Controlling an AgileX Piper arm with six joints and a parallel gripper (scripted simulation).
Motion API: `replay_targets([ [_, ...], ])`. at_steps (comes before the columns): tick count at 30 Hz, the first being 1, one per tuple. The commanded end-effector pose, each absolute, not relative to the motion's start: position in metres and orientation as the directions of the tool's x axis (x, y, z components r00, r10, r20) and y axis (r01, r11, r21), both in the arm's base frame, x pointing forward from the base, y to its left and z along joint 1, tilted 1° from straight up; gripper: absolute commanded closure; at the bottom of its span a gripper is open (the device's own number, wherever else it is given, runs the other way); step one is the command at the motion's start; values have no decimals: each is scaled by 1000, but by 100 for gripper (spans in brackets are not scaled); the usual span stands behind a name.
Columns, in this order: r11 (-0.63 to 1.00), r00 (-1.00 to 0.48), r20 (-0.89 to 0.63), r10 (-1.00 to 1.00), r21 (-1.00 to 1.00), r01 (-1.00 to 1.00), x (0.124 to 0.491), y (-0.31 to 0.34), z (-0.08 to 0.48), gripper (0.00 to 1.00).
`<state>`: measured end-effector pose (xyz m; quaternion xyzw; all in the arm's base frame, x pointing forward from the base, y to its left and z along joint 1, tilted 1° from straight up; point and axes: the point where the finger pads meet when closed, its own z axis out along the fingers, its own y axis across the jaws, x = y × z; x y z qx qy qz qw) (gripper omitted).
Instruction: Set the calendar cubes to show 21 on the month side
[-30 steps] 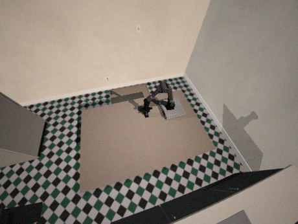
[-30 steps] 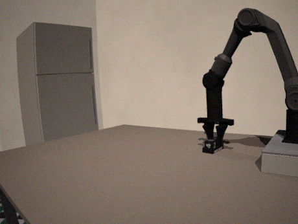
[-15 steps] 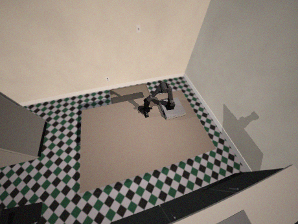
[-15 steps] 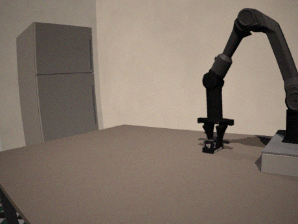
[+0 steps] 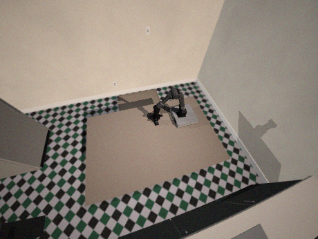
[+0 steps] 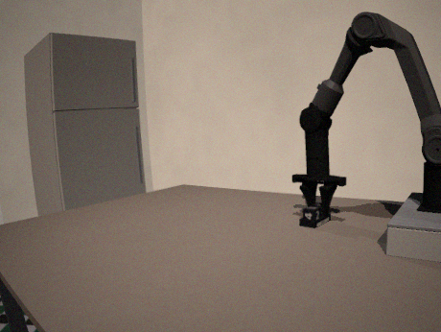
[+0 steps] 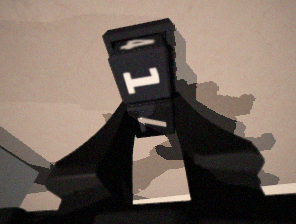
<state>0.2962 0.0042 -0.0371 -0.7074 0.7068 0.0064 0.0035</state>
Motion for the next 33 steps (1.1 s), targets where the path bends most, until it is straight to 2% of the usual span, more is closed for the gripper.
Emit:
replay_targets([
  [1, -1, 1, -15, -1000, 7, -1000, 295, 5, -38, 62],
  [2, -1, 1, -15, -1000, 7, -1000, 295, 5, -38, 62],
  [3, -1, 1, -15, -1000, 7, -1000, 295, 5, -38, 57],
  [5, -1, 1, -15, -1000, 7, -1000, 295, 5, -38, 57],
  [6, -1, 1, -15, -1000, 7, -1000, 295, 5, -38, 52],
  [8, -1, 1, -15, -1000, 7, -1000, 295, 5, -38, 52],
  [9, -1, 1, -15, -1000, 7, -1000, 295, 5, -38, 47],
  [11, -1, 1, -15, -1000, 7, -1000, 295, 5, -38, 47],
  [12, -1, 1, -15, -1000, 7, -1000, 295, 5, -38, 41],
  [16, -1, 1, -15, -1000, 7, -1000, 295, 5, -38, 41],
  [17, -1, 1, -15, -1000, 7, -1000, 295, 5, -38, 36],
  [33, -1, 1, -14, -1000, 1, -1000, 297, 4, -31, 36],
])
